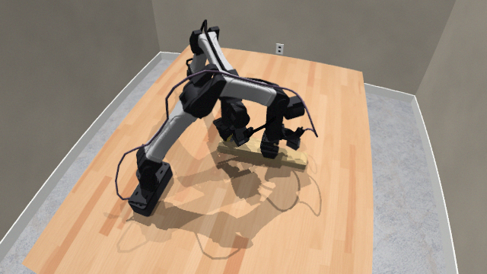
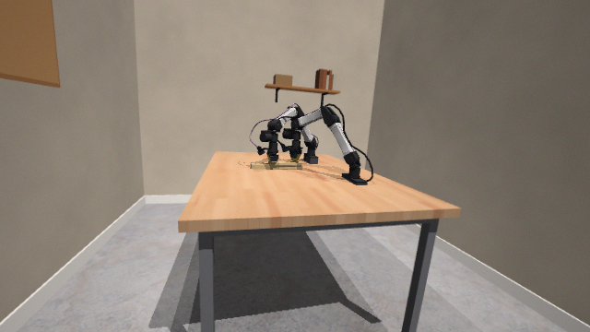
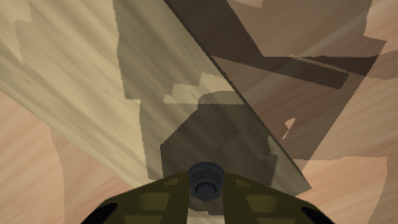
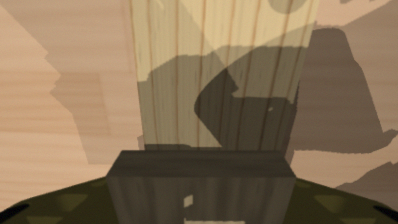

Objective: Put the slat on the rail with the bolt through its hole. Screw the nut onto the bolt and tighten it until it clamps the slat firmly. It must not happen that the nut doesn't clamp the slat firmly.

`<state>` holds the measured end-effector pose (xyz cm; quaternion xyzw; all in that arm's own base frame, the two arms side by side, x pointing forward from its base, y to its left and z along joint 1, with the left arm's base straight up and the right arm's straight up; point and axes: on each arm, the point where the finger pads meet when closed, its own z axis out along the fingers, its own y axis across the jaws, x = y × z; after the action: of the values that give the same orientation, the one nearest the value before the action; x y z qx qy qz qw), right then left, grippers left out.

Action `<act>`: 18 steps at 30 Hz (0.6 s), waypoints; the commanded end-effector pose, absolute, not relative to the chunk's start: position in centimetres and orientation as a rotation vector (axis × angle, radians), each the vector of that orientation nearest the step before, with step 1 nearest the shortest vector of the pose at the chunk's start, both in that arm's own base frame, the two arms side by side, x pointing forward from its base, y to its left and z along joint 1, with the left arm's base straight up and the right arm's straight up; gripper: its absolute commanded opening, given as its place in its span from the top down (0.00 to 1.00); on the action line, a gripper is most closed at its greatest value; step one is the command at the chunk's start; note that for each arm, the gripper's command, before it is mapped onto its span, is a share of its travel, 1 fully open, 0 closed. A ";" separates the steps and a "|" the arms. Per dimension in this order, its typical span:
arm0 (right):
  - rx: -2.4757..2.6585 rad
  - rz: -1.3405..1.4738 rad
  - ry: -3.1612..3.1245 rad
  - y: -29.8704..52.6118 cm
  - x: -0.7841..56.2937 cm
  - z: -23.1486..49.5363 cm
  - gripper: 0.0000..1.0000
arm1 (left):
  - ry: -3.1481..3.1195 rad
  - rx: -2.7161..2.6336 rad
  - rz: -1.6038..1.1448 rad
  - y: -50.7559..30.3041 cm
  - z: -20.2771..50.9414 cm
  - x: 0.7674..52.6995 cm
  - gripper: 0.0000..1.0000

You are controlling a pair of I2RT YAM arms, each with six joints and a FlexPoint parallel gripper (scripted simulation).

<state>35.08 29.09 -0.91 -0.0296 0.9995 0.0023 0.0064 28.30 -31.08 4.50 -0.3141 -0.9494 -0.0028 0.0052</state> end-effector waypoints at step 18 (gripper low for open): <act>-0.094 0.023 3.115 29.2 35.4 -0.4 0.33 | -2.361 -2.118 0.010 -31.3 5.6 28.4 0.86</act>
<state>35.08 29.09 -0.91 -0.0301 0.9995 0.0022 0.0065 28.40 -30.99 4.49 -0.5944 -0.8042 -0.0029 0.0055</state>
